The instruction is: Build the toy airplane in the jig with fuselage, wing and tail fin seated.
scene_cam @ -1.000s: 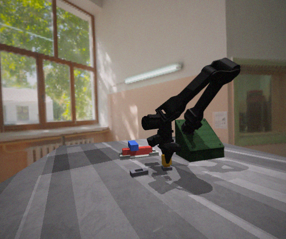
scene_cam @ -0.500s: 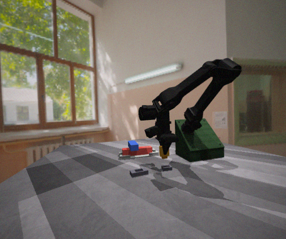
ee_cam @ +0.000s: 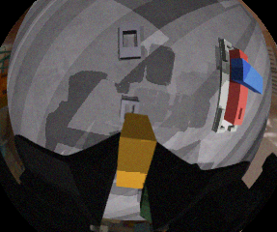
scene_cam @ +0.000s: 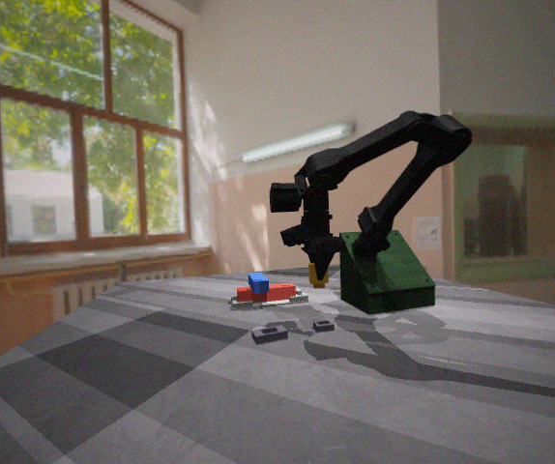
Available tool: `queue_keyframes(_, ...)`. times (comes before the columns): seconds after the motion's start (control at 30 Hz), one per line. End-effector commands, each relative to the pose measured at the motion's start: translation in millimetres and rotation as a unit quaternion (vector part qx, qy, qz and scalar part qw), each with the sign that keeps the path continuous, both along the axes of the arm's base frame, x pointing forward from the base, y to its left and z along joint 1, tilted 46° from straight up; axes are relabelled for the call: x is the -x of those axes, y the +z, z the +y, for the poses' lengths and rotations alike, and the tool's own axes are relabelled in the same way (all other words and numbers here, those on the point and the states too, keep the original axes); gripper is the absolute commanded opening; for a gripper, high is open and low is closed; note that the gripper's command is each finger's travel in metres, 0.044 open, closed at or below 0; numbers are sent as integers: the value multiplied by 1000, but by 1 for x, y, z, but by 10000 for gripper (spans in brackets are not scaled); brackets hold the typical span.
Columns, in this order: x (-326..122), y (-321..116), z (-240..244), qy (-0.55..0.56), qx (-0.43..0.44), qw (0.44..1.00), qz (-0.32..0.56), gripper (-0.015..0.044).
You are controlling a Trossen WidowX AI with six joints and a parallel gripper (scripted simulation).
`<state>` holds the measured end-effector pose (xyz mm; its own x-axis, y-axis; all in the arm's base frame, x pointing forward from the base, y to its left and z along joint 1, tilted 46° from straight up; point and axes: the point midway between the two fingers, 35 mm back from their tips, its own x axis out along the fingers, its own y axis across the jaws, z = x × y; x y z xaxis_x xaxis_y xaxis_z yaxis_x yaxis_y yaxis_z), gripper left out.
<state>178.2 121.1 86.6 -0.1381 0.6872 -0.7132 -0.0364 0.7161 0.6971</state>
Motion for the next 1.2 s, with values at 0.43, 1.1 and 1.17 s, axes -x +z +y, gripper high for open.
queue_keyframes(0.43, 1, 31, -26, -4, -11, 1000, -5, 0)
queue_keyframes(1.1, -34, -10, -56, 1, -1, 1000, -18, 0)
queue_keyframes(1.17, -37, -14, -59, 1, -1, 1000, -19, 0)
